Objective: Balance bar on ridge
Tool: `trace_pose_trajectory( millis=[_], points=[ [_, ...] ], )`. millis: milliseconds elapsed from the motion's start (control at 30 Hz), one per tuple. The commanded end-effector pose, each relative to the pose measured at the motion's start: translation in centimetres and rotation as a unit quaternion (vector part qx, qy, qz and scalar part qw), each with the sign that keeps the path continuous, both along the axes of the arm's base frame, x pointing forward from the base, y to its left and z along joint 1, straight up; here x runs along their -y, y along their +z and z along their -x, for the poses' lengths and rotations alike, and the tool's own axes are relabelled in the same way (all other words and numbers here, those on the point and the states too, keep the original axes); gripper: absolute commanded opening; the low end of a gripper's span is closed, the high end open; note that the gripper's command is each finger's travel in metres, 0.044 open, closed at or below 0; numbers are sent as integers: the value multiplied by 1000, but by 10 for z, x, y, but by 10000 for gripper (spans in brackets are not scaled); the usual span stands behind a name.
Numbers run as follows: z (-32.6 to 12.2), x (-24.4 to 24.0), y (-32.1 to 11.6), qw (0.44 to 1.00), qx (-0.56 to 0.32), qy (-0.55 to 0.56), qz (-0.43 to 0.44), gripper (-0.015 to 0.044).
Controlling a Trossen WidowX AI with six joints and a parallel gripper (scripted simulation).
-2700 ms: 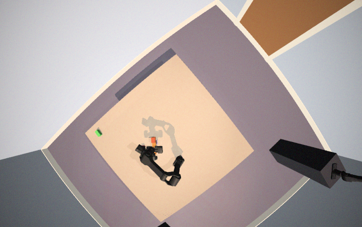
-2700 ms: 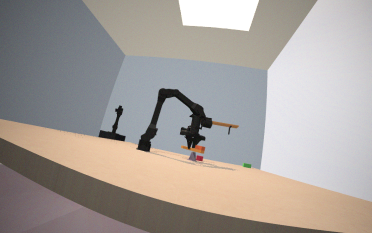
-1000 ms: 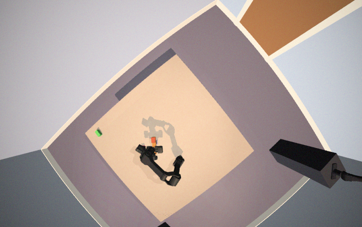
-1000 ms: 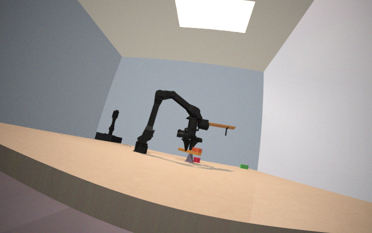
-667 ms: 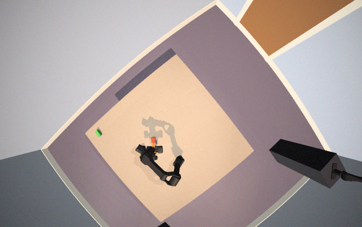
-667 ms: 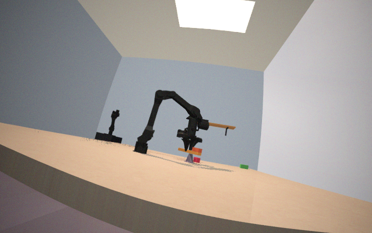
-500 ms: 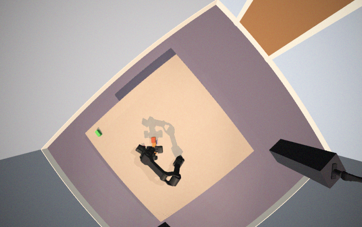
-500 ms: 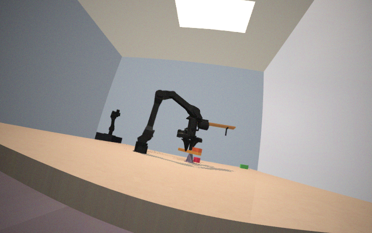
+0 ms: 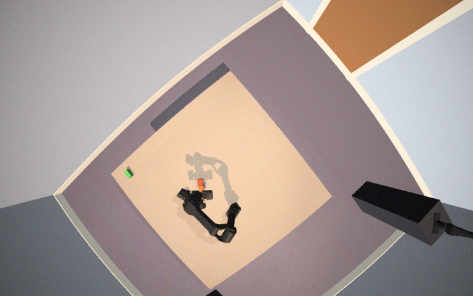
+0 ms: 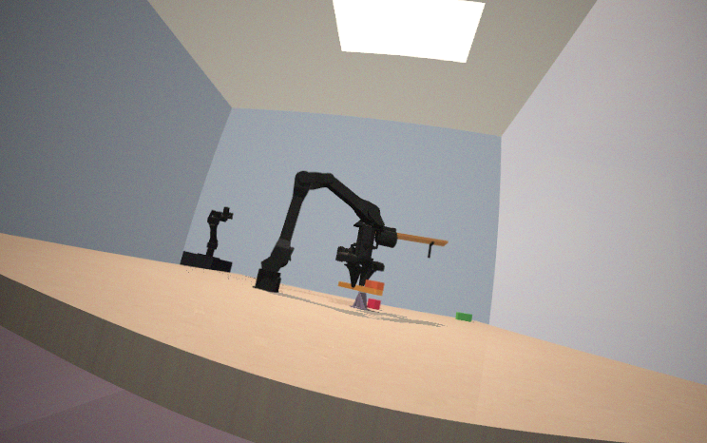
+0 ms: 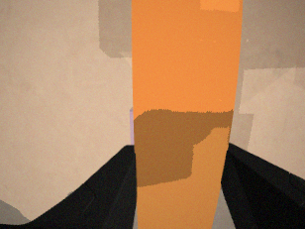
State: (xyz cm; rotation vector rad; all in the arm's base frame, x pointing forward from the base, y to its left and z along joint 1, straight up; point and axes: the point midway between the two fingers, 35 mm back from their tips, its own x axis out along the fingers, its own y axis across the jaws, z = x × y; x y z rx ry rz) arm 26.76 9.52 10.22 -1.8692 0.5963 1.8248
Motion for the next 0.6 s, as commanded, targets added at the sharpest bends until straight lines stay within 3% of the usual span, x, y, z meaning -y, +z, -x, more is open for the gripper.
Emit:
trace_pose_trajectory(
  millis=[0, 567],
  points=[
    [0, 0, -2, 1000, 0, 2, 0, 0],
    [0, 0, -1, 1000, 0, 2, 0, 0]
  ],
)
